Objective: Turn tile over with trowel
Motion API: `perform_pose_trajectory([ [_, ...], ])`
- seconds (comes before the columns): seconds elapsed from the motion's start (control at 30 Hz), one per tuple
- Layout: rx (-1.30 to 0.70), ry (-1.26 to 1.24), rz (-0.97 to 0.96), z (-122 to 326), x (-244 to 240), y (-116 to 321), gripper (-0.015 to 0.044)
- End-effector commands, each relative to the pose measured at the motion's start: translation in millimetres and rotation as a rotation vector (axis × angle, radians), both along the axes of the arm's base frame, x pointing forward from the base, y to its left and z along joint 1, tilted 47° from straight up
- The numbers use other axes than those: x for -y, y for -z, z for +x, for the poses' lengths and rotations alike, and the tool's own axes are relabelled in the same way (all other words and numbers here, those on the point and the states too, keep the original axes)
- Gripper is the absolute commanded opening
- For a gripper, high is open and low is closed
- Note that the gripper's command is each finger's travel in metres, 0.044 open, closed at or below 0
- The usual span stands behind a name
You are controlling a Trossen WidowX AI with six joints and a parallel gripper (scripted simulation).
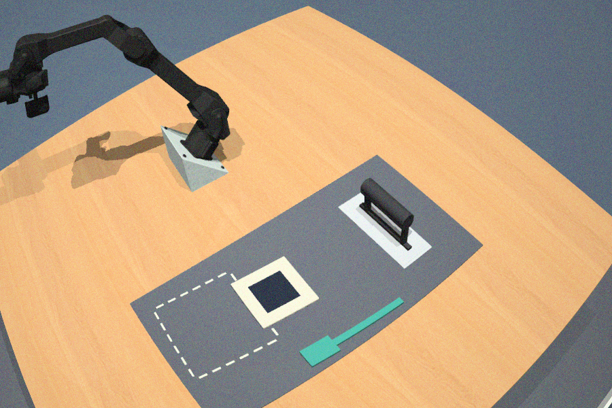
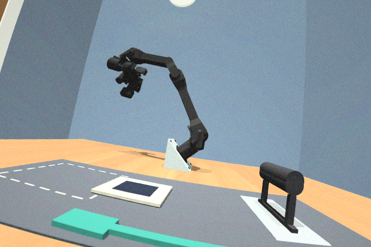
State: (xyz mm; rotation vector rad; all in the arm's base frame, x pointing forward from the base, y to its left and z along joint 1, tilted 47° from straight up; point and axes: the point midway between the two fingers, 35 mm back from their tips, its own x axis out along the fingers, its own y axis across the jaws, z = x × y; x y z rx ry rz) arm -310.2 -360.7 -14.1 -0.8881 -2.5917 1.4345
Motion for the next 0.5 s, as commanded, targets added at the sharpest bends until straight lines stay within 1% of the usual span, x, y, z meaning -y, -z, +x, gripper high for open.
perform_pose_trajectory([
  [0.0,0.0,0.0,0.0,0,0,0,0.0126],
  [0.07,0.012,-0.005,-0.009,6,4,-1,0.0179],
  [0.17,0.067,-0.027,-0.048,33,18,-4,0.0258],
  [0.2,0.087,-0.035,-0.061,43,23,-5,0.027],
  [0.47,0.261,-0.103,-0.149,127,55,-14,0.027],
])
